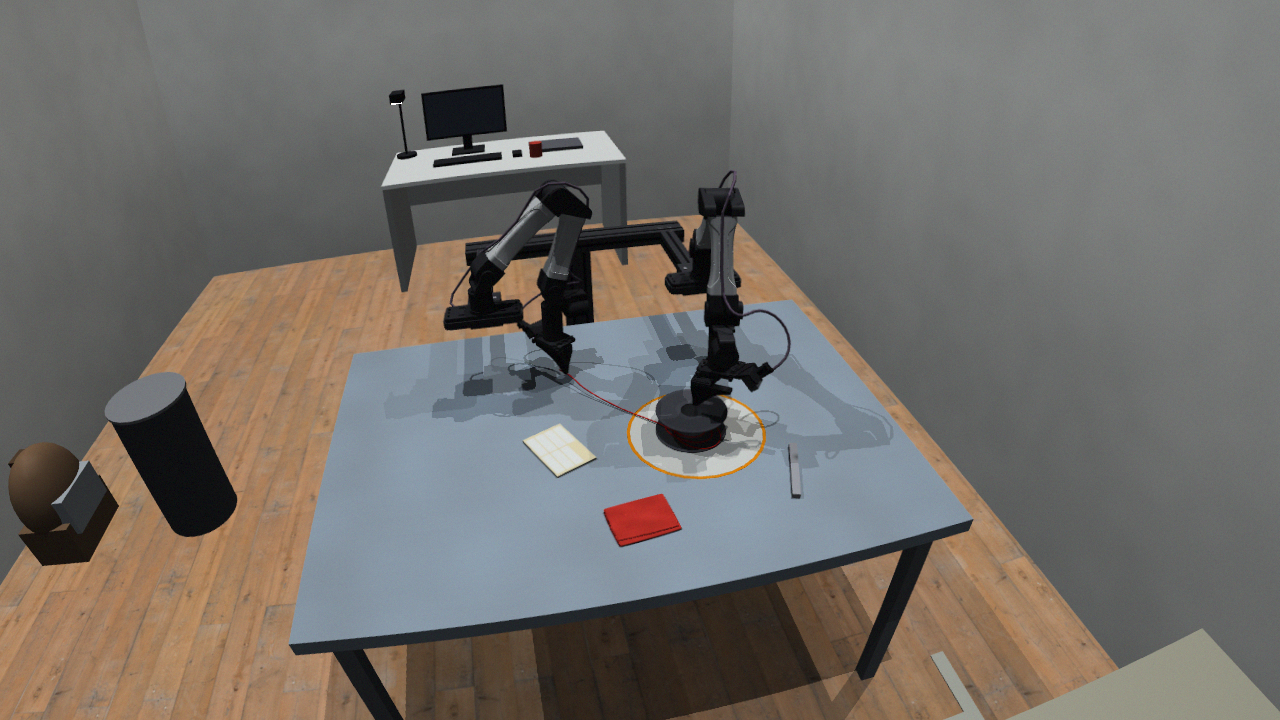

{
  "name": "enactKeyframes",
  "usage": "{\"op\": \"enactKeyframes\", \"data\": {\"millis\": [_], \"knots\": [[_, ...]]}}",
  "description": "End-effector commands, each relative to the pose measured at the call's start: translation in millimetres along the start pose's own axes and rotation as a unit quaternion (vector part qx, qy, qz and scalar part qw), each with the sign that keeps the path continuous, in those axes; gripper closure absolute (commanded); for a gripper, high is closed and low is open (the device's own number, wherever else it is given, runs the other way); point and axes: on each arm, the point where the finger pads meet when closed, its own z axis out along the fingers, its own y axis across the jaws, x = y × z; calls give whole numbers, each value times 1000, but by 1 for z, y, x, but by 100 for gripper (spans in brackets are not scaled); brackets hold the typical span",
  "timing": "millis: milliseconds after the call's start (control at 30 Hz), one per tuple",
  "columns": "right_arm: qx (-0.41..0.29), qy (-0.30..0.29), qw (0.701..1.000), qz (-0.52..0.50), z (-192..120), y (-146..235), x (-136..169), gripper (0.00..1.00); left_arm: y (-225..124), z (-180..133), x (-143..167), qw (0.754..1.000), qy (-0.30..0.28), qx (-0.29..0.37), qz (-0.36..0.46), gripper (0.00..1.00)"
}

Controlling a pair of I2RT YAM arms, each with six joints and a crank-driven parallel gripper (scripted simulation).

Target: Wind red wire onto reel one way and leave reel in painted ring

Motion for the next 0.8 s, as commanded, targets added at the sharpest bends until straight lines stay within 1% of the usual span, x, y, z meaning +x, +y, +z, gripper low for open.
{"op": "enactKeyframes", "data": {"millis": [0, 100, 167, 200, 300, 400, 533, 667, 733, 767], "knots": [[20, 0, 1000, -1, -8, -13, 4, 100, -5, -2, -12, 985, 7, -6, 175, 7], [20, 0, 1000, -1, -9, -13, 4, 100, -11, -1, -21, 966, 1, 4, 257, 7], [20, 0, 1000, -1, -9, -13, 4, 100, -11, -1, -21, 966, 1, 4, 257, 7], [20, 0, 1000, -1, -9, -14, 4, 100, -14, -1, -23, 945, -1, 7, 327, 7], [20, 0, 1000, -1, -9, -14, 4, 100, -27, 0, -28, 916, -7, 13, 401, 7], [20, 0, 1000, -1, -9, -14, 4, 100, -41, 0, -28, 879, -12, 17, 477, 7], [20, 0, 1000, -1, -9, -13, 4, 100, -57, -1, -22, 816, -22, 24, 577, 7], [20, 0, 1000, -1, -8, -13, 4, 100, -73, -1, -17, 736, -32, 30, 676, 7], [20, 0, 1000, -1, -8, -13, 4, 100, -73, -1, -17, 736, -32, 30, 676, 7], [20, 0, 1000, -1, -8, -12, 4, 100, -75, 0, -16, 678, -36, 32, 733, 7]]}}
